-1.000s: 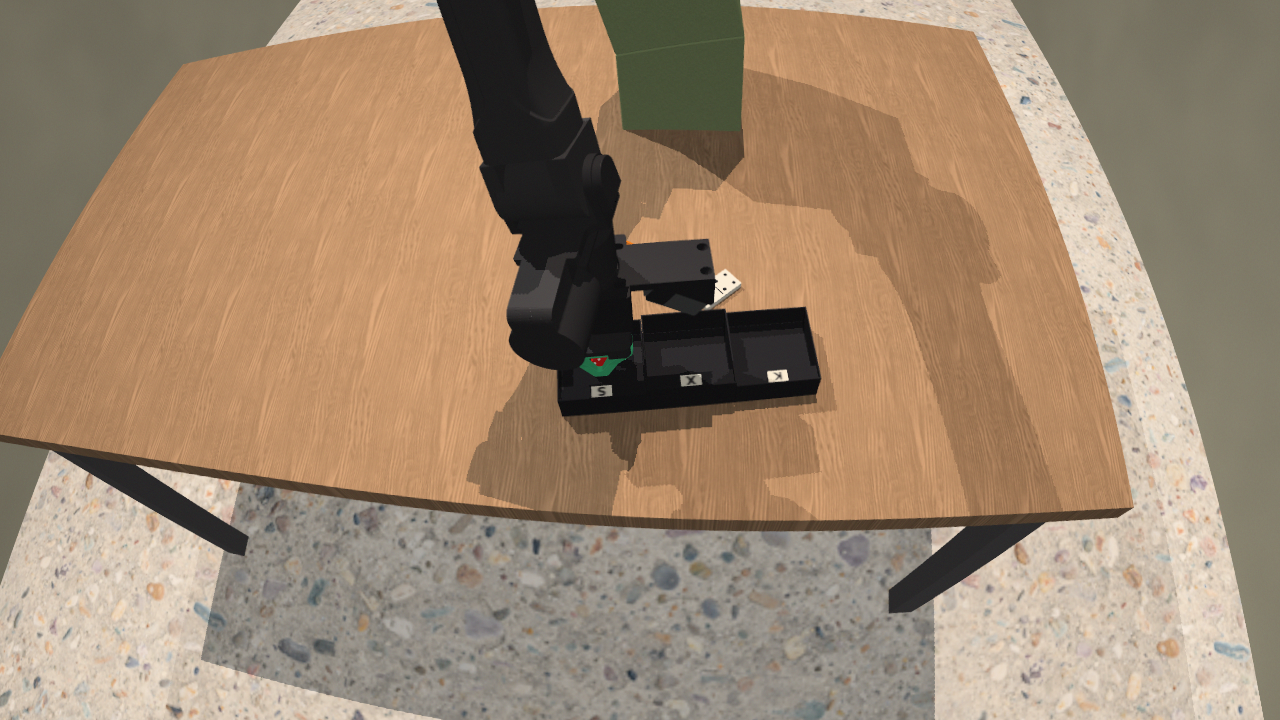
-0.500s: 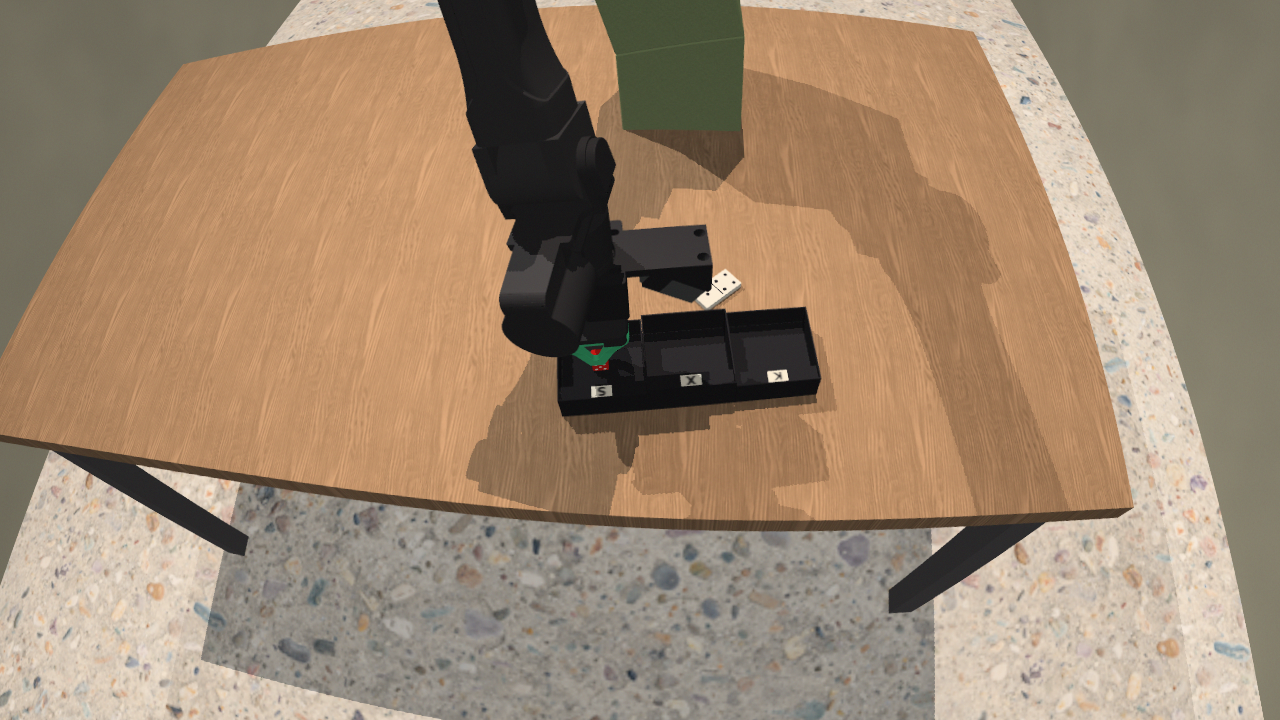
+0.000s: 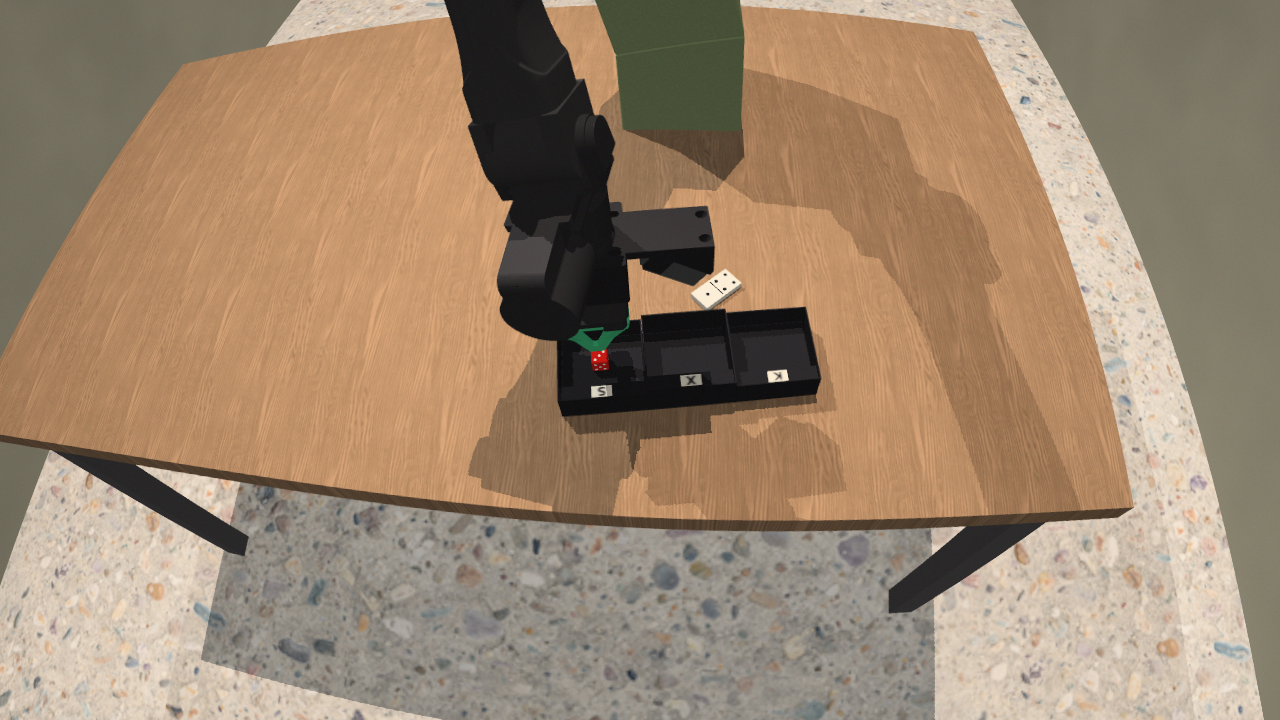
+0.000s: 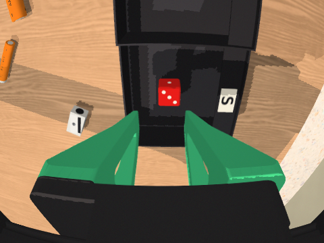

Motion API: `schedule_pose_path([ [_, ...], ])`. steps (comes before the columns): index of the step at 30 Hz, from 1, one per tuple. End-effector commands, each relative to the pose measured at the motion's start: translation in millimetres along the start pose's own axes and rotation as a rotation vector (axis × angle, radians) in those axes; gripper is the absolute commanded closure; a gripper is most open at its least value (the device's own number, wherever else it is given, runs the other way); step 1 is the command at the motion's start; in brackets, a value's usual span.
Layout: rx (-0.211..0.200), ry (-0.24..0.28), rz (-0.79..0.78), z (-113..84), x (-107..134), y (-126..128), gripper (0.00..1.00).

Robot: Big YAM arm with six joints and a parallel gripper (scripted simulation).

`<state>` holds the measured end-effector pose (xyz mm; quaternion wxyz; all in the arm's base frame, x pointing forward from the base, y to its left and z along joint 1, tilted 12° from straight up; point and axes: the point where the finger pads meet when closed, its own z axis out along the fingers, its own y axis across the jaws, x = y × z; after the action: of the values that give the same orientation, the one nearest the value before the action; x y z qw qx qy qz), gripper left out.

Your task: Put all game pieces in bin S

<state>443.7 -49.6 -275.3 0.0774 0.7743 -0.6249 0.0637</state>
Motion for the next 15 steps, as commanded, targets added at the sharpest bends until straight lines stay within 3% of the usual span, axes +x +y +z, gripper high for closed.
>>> schedule_pose_path([
  [1,0.038,0.004,0.000,-26.6,-3,-16,0.70],
  [8,0.048,0.007,0.002,-27.4,-2,-23,0.70],
  [9,0.061,0.008,0.055,-27.5,-9,-18,0.60],
  [15,0.049,-0.001,0.285,-28.2,-51,11,0.60],
])
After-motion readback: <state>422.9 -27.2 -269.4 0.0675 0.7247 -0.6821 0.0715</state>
